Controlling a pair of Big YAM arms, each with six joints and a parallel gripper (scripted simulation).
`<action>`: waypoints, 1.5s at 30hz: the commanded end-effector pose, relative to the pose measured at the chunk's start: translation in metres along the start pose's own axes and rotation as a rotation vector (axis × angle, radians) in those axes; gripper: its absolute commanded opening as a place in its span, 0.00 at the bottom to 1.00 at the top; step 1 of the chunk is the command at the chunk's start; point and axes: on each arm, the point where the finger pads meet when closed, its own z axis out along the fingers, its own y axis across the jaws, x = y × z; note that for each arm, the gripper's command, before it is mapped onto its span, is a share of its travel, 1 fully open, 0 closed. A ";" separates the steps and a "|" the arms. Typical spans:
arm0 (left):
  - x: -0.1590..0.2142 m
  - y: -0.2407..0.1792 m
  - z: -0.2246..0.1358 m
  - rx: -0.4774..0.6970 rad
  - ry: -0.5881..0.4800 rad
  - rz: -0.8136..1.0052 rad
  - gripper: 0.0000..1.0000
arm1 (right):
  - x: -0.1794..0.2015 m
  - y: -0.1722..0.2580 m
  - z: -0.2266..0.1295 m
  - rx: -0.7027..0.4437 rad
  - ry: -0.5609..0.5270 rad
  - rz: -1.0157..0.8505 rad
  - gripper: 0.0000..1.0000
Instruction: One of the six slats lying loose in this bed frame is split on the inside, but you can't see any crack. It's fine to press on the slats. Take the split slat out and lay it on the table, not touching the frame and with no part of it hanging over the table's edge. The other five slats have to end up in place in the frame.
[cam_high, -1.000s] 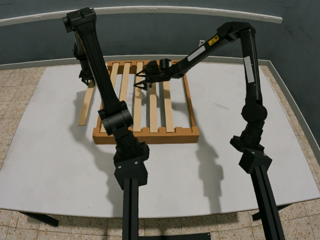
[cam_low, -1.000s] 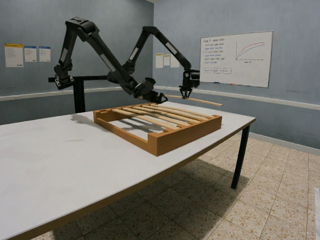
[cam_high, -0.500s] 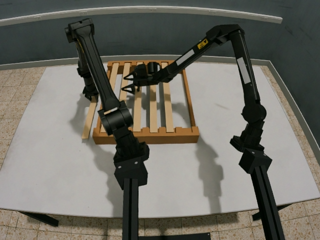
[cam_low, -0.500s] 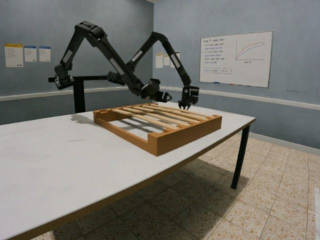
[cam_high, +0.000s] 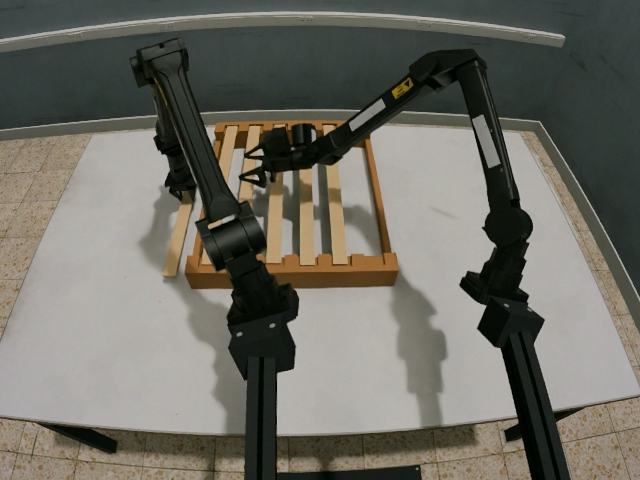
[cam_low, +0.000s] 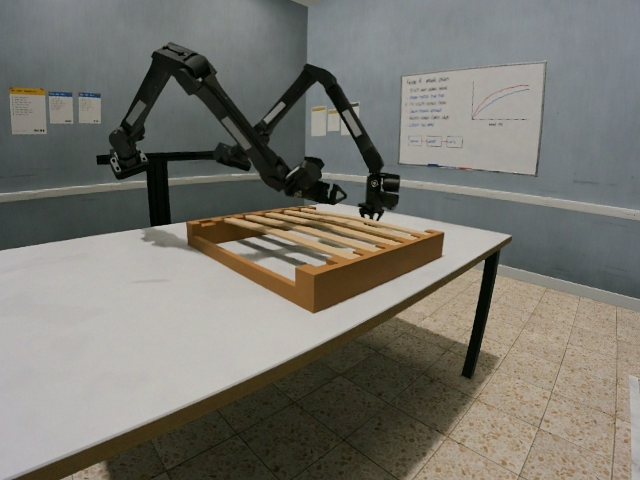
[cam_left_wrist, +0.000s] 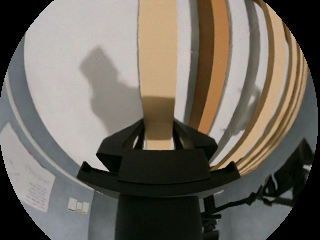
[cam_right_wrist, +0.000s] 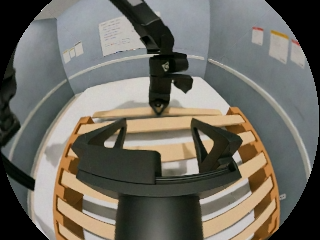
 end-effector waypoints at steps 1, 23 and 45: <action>-0.031 0.018 -0.024 -0.033 -0.064 0.007 0.33 | -0.015 -0.014 0.006 0.024 -0.030 -0.023 1.00; -0.033 0.020 0.009 -0.025 -0.046 0.006 0.33 | -0.015 -0.014 0.006 0.024 -0.030 -0.023 1.00; -0.033 0.021 0.012 -0.027 -0.046 0.004 0.33 | -0.015 -0.014 0.006 0.024 -0.030 -0.023 1.00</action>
